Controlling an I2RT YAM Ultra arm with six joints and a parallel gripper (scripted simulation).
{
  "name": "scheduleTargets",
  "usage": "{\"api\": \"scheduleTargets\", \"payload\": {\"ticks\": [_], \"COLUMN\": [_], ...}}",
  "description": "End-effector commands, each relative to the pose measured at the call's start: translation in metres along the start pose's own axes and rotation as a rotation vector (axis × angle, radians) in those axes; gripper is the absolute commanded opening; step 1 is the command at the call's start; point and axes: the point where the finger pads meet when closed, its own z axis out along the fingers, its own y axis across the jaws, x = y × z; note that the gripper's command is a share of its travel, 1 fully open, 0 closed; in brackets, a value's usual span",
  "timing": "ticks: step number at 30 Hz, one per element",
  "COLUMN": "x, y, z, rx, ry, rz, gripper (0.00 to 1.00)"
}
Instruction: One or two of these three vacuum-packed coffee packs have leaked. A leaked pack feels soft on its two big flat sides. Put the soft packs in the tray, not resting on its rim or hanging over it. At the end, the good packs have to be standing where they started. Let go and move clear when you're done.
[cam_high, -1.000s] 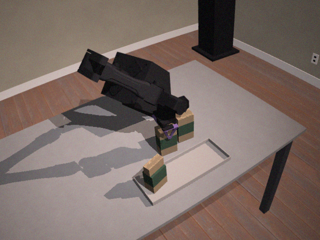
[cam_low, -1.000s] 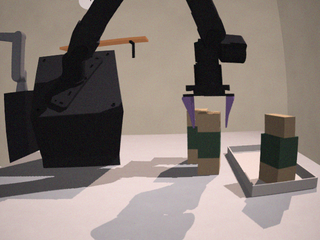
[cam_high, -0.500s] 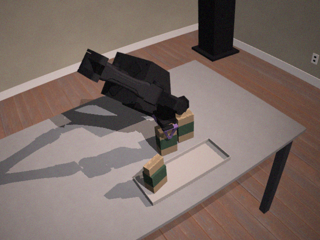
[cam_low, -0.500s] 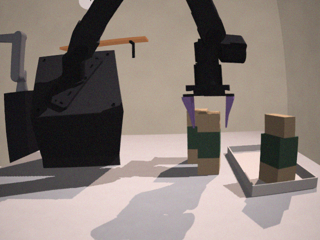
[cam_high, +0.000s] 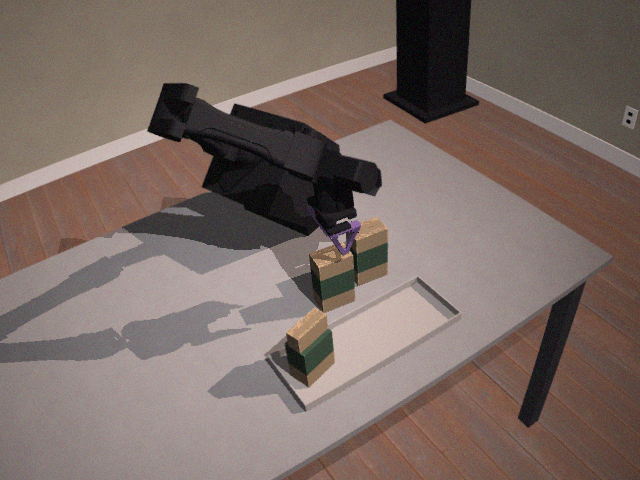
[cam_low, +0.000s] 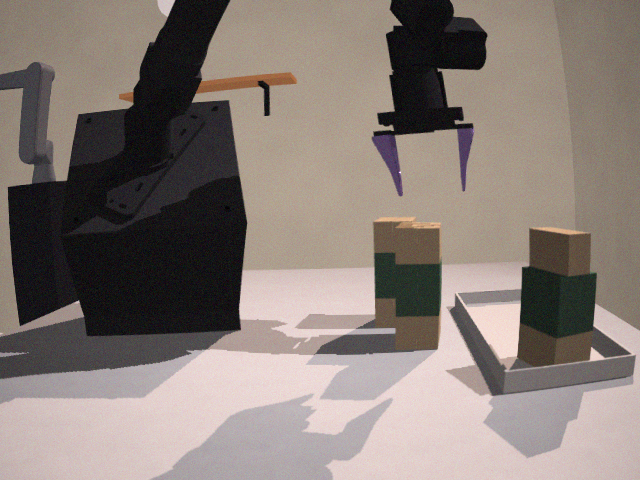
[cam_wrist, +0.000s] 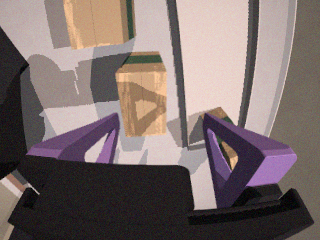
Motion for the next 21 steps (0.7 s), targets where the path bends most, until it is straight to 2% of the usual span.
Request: {"api": "scheduleTargets", "payload": {"ticks": [1,15,17,20,21], "x": [0.001,0.001,-0.013,-0.063,-0.063], "y": [0.013,0.014,0.016,0.033,0.033], "z": [-0.018,-0.02,-0.021,-0.02,-0.02], "rx": [-0.067,-0.07,-0.067,-0.069,-0.069], "ry": [0.03,0.032,0.027,0.025,0.025], "rz": [-0.022,-0.022,-0.022,-0.022,-0.022], "gripper": [0.79,0.79,0.79,0.79,0.79]}}
